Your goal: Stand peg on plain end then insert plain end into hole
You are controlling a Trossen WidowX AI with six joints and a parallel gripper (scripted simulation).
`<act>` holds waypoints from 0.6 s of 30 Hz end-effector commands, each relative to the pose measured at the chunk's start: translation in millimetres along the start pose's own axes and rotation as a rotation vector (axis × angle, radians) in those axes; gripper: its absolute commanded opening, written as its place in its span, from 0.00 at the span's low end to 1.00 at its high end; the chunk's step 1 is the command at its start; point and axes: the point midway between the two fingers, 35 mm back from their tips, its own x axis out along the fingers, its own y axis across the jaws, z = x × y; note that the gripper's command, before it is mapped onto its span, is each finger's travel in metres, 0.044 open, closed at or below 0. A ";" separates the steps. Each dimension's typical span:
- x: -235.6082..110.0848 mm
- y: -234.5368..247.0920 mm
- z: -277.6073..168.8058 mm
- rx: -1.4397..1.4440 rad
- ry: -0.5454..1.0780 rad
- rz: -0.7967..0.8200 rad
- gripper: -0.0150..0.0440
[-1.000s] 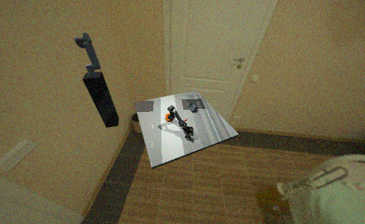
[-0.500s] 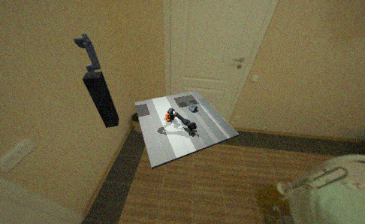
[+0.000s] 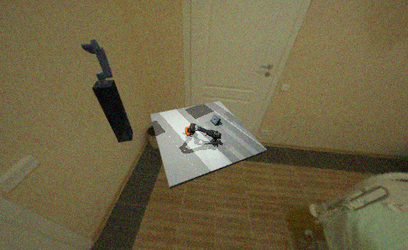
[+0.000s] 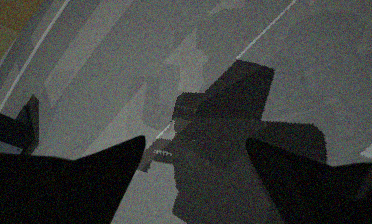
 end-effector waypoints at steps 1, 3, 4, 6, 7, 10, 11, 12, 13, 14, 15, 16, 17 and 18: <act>2.9 23.3 -9.1 -0.047 0.078 0.028 1.00; 3.7 36.2 -15.6 -0.079 0.123 0.042 1.00; 3.8 42.5 -18.9 -0.097 0.145 0.047 1.00; 3.4 54.5 -25.6 -0.133 0.188 0.057 1.00; 2.9 60.2 -29.0 -0.152 0.209 0.060 1.00; 0.4 76.5 -39.0 -0.214 0.269 0.068 1.00; -0.7 81.6 -42.4 -0.236 0.288 0.069 1.00; -2.0 86.5 -45.7 -0.259 0.307 0.069 1.00; -3.4 91.2 -48.9 -0.282 0.325 0.069 1.00; -4.9 95.7 -52.1 -0.306 0.342 0.068 1.00; -6.6 100.1 -55.3 -0.330 0.359 0.066 1.00; -8.4 104.3 -58.4 -0.355 0.375 0.064 1.00; -10.3 108.3 -61.5 -0.380 0.391 0.061 1.00; -12.3 112.1 -64.4 -0.406 0.406 0.058 1.00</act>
